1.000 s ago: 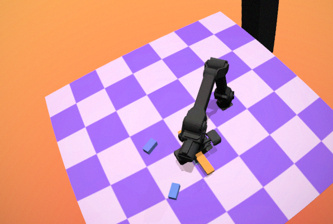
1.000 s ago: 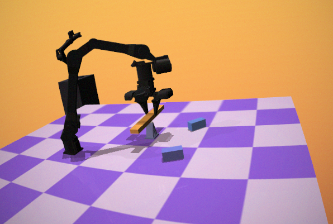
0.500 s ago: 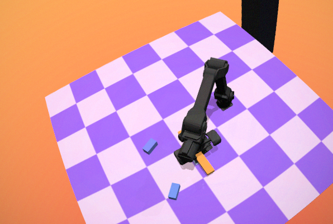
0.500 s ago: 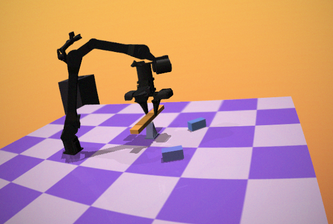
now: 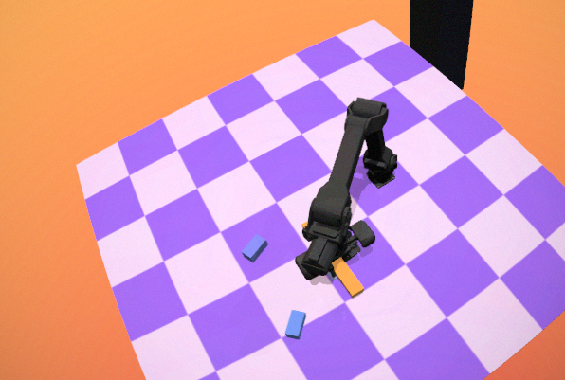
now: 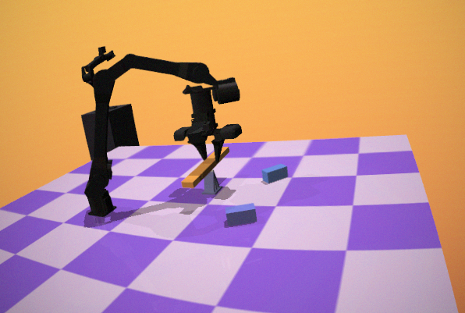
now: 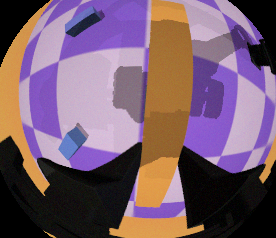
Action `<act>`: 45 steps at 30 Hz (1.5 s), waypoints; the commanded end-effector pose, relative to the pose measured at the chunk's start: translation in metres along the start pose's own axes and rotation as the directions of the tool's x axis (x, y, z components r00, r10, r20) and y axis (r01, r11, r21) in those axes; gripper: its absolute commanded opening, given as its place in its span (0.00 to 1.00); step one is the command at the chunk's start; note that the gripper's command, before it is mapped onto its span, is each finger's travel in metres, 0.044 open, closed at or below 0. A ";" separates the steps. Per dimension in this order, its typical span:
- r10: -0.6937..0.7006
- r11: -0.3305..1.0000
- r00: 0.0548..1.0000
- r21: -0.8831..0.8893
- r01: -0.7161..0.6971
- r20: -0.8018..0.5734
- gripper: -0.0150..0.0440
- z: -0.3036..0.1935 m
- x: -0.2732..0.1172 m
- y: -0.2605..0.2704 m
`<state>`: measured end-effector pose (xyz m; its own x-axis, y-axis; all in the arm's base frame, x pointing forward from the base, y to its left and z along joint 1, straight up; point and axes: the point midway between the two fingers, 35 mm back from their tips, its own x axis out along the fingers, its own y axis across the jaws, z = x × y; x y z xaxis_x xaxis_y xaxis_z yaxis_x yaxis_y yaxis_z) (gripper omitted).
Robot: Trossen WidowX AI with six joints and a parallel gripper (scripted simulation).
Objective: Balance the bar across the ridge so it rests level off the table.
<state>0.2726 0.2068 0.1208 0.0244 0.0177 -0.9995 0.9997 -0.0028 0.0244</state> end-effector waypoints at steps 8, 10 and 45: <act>-0.001 1.000 1.000 -0.002 0.001 0.000 0.25 0.000 0.001 0.000; -0.001 1.000 1.000 -0.002 0.001 0.000 0.25 0.000 0.002 0.000; -0.001 1.000 1.000 -0.002 0.001 0.000 0.25 0.000 0.005 0.000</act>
<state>0.2727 0.2067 0.1170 0.0244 0.0176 -0.9995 0.9997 -0.0031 0.0243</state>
